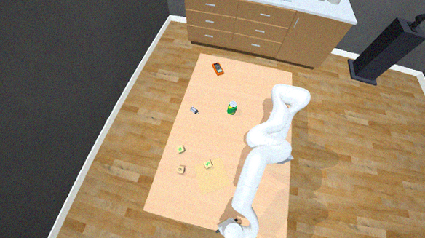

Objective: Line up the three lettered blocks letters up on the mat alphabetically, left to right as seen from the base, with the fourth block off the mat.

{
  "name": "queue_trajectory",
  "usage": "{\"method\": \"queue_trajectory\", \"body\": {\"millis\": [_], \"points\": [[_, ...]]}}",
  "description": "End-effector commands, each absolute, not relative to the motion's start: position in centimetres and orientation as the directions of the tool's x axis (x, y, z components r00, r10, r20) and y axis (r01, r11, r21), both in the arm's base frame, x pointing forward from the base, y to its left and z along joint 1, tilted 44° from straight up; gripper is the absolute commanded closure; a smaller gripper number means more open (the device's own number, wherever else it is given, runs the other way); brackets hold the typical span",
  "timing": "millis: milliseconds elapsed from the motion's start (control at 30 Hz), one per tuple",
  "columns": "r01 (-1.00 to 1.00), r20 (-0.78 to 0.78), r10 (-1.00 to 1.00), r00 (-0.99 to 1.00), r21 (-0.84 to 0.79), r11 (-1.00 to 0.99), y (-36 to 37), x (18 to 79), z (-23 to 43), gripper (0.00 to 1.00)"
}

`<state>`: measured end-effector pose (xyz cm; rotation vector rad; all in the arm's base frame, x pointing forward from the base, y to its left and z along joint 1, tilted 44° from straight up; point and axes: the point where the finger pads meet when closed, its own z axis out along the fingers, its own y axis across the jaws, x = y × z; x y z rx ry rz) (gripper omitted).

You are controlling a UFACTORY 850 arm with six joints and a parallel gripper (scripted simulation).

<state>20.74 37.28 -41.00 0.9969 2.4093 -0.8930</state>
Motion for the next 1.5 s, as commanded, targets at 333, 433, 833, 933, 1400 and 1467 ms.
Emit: {"method": "queue_trajectory", "body": {"millis": [333,433,833,933,1400,1467], "points": [[0.731,-0.554,0.489,-0.674,-0.408,0.547,37.8,20.7,-40.6,0.56],[0.731,-0.554,0.489,-0.674,-0.408,0.547,38.6,20.6,-39.7,0.56],[0.731,-0.554,0.489,-0.674,-0.408,0.547,43.4,19.9,-34.6,0.56],[0.731,-0.554,0.489,-0.674,-0.408,0.547,44.2,19.8,-33.8,0.56],[0.734,-0.557,0.490,-0.671,-0.405,0.546,44.1,20.2,-33.3,0.56],[0.740,-0.564,0.492,-0.663,-0.398,0.542,43.6,21.6,-32.3,0.56]]}}
